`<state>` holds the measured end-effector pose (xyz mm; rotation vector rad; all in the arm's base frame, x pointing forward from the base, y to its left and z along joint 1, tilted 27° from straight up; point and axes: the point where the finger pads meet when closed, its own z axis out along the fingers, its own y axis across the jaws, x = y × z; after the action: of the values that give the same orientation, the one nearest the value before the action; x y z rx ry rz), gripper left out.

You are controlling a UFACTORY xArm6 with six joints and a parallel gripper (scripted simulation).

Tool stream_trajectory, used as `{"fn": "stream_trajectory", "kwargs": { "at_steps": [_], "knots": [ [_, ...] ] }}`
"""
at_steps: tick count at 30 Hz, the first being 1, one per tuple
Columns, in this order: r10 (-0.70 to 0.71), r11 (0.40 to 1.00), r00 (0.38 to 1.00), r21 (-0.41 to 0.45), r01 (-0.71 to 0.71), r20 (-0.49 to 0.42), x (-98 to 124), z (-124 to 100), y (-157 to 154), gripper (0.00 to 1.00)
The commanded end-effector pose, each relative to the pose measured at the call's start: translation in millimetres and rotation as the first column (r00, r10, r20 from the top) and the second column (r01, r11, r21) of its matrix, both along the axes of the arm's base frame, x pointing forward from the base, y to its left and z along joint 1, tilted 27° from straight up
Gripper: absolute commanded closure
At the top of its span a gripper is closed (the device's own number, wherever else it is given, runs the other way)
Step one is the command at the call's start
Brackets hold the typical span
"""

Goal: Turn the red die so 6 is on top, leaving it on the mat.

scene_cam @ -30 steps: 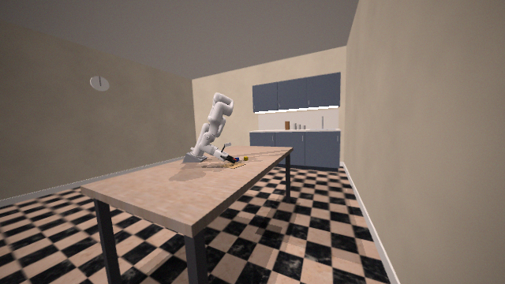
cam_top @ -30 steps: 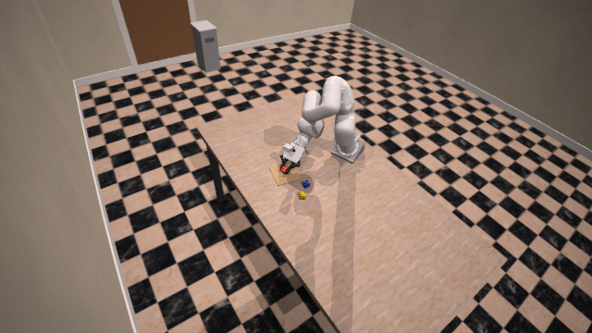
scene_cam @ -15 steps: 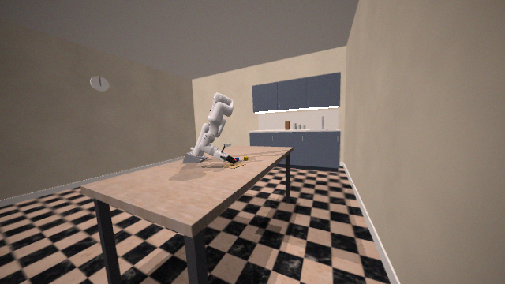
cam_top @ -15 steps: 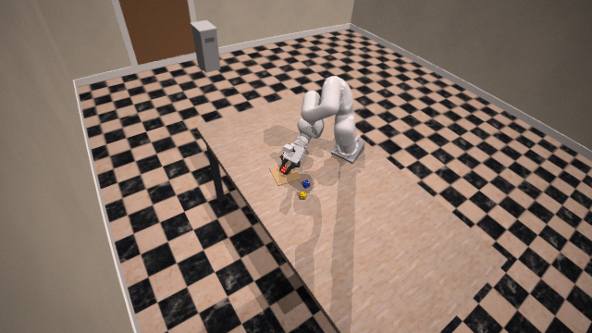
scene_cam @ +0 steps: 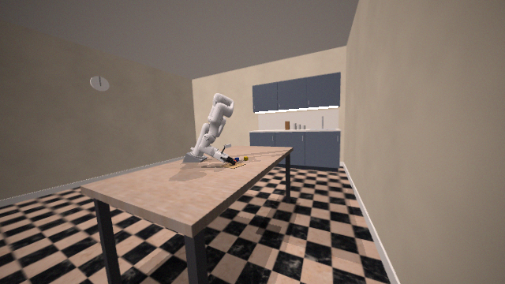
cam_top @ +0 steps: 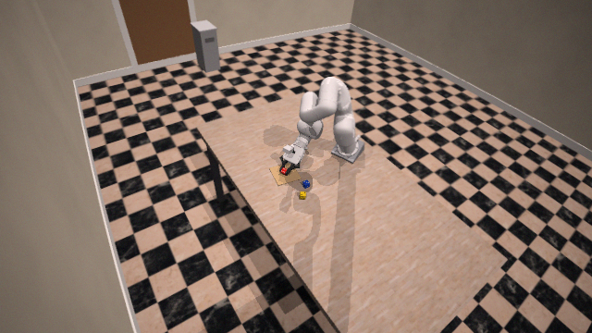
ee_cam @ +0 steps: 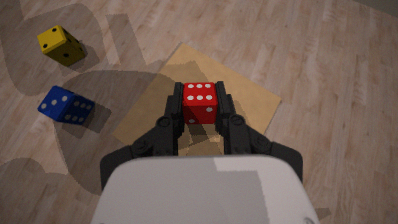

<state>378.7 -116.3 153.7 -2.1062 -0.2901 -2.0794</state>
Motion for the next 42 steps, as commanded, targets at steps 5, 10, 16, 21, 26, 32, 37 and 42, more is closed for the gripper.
{"fn": "stream_trajectory", "kwargs": {
  "at_steps": [5,10,16,21,26,32,37,42],
  "knots": [
    [0.0,1.0,1.0,-0.001,0.0,0.002,1.0,-1.0,-0.3,0.73],
    [0.0,1.0,1.0,-0.001,0.0,0.002,1.0,-1.0,-0.3,0.73],
    [0.0,1.0,1.0,-0.001,0.0,0.002,1.0,-1.0,-0.3,0.73],
    [0.0,1.0,1.0,-0.001,0.0,0.002,1.0,-1.0,-0.3,0.73],
    [0.0,1.0,1.0,-0.001,0.0,0.002,1.0,-1.0,-0.3,0.73],
    [0.0,1.0,1.0,-0.001,0.0,0.002,1.0,-1.0,-0.3,0.73],
    [0.0,1.0,1.0,-0.001,0.0,0.002,1.0,-1.0,-0.3,0.73],
    [0.0,1.0,1.0,-0.001,0.0,0.002,1.0,-1.0,-0.3,0.69]
  ]
}}
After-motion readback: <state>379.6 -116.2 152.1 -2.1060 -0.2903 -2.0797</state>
